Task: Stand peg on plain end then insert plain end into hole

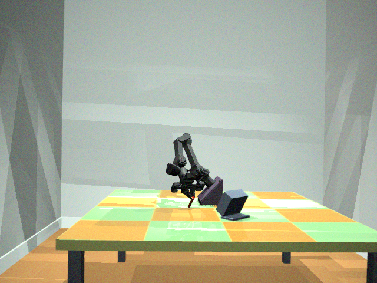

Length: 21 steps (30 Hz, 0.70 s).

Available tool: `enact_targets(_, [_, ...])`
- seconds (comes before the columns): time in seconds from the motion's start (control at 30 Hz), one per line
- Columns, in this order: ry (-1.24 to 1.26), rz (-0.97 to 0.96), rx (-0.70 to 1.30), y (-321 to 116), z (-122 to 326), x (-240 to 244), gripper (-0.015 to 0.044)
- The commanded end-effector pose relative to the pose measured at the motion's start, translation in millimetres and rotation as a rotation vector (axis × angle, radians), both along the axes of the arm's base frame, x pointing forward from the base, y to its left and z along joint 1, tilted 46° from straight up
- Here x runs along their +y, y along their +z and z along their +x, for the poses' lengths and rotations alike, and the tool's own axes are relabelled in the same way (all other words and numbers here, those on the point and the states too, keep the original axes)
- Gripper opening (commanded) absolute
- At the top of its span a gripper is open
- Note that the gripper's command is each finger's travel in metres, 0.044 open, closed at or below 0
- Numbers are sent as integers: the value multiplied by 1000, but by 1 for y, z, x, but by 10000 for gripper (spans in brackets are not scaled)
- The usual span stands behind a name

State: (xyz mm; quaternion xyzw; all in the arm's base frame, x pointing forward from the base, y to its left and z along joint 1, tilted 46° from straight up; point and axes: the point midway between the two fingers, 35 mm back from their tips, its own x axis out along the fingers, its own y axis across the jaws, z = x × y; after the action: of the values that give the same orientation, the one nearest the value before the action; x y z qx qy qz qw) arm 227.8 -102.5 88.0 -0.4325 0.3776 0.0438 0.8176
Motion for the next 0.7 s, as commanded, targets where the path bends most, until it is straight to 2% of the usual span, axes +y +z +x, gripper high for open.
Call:
enact_targets(0.0, [26,12,-13,-2,-3,1,49])
enact_targets(0.67, [144,79,-120,3,-16,-2,49])
